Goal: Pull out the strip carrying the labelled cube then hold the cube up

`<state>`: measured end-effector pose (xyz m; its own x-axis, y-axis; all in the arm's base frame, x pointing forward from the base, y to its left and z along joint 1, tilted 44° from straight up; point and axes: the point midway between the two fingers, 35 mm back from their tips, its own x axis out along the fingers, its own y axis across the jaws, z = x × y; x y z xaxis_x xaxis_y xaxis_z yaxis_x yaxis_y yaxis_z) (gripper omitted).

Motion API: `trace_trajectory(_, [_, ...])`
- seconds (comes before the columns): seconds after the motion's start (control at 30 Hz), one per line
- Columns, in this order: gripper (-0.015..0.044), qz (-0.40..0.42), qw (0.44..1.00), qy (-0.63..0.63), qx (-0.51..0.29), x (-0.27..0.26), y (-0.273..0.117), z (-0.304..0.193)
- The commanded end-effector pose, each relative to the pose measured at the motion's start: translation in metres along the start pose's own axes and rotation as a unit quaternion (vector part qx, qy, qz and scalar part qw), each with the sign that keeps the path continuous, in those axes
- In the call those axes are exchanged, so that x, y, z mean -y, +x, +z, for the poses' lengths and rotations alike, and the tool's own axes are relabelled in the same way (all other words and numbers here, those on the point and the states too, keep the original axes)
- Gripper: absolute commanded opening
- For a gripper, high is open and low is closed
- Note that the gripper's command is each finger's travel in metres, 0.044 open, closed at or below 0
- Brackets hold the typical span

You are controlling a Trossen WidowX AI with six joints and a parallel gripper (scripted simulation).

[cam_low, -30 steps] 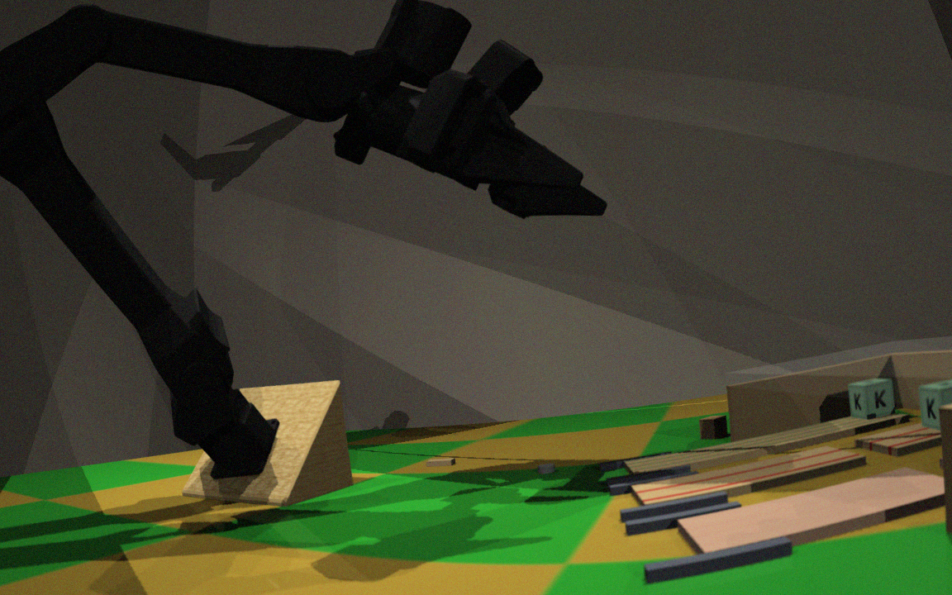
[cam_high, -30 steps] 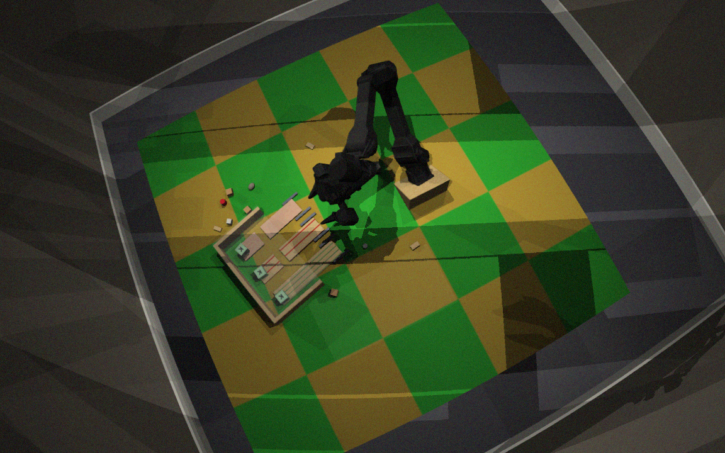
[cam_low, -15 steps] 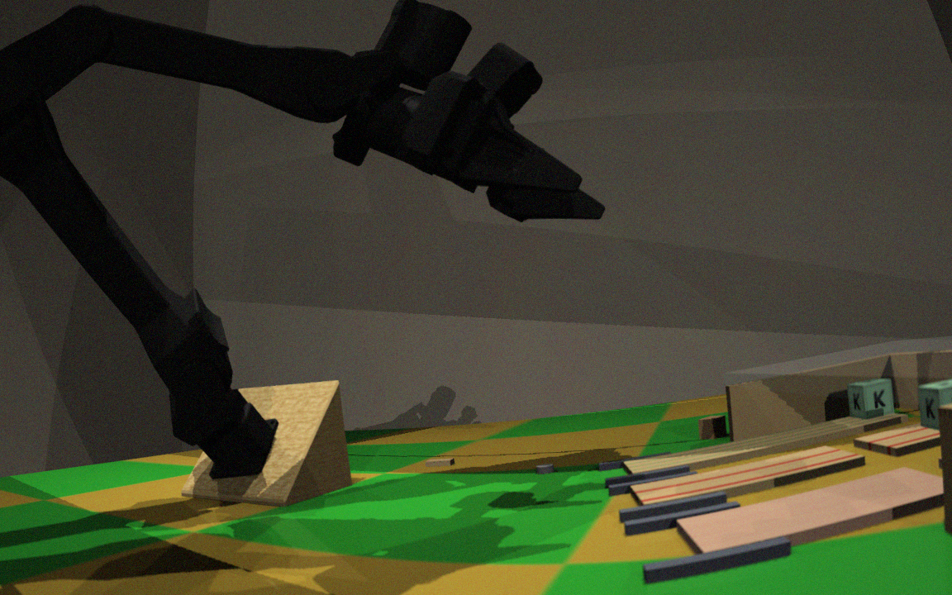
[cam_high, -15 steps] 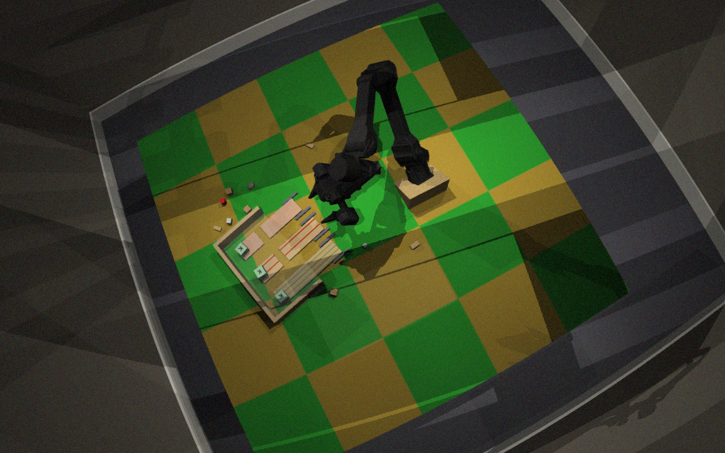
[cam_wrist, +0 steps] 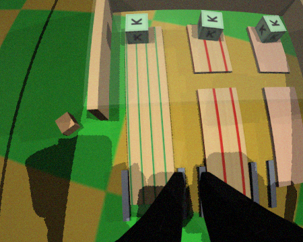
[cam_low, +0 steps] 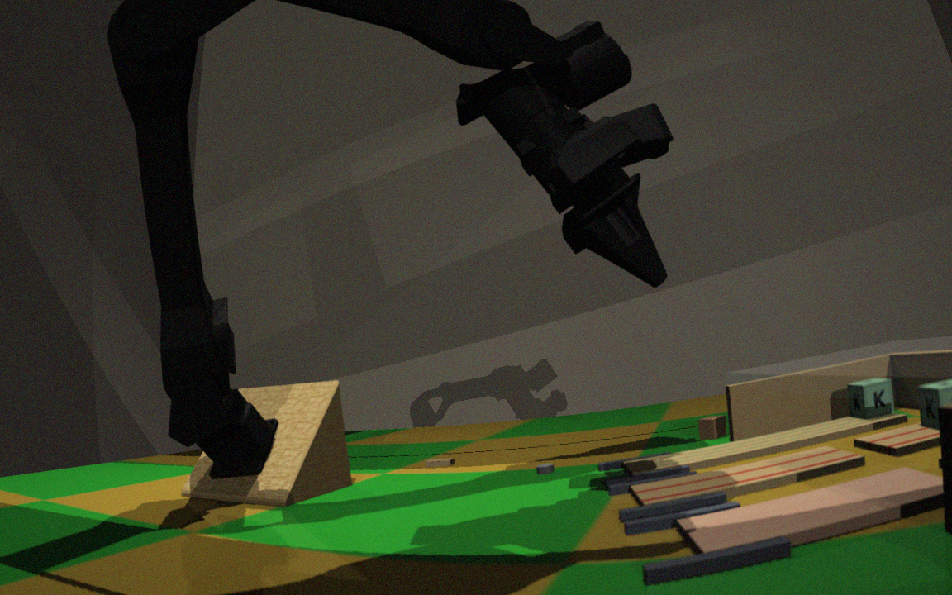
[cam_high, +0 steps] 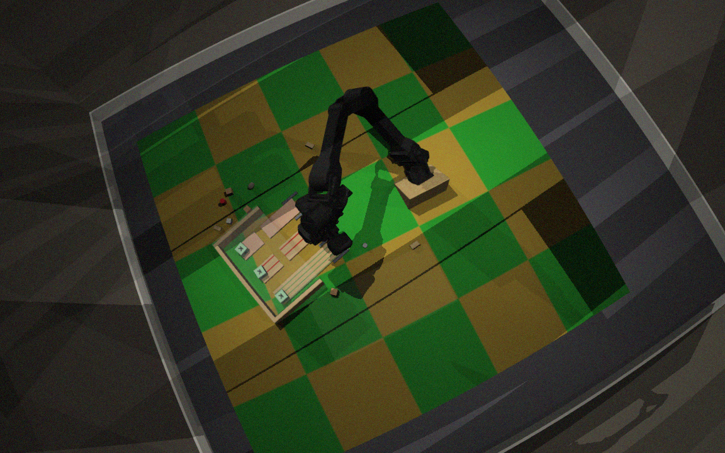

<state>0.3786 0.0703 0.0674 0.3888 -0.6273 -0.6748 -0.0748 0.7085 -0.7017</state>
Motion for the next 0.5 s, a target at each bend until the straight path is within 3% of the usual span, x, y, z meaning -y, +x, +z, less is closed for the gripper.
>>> trace_trajectory(0.0, [0.0, 0.019, 0.992, -0.019, -0.127, -0.016, 0.035, -0.007])
trace_trajectory(0.17, [0.0, 0.027, 0.971, -0.03, -0.237, -0.021, 0.057, -0.024])
trace_trajectory(0.47, [0.0, 0.027, 0.97, -0.03, -0.241, -0.021, 0.058, -0.025])
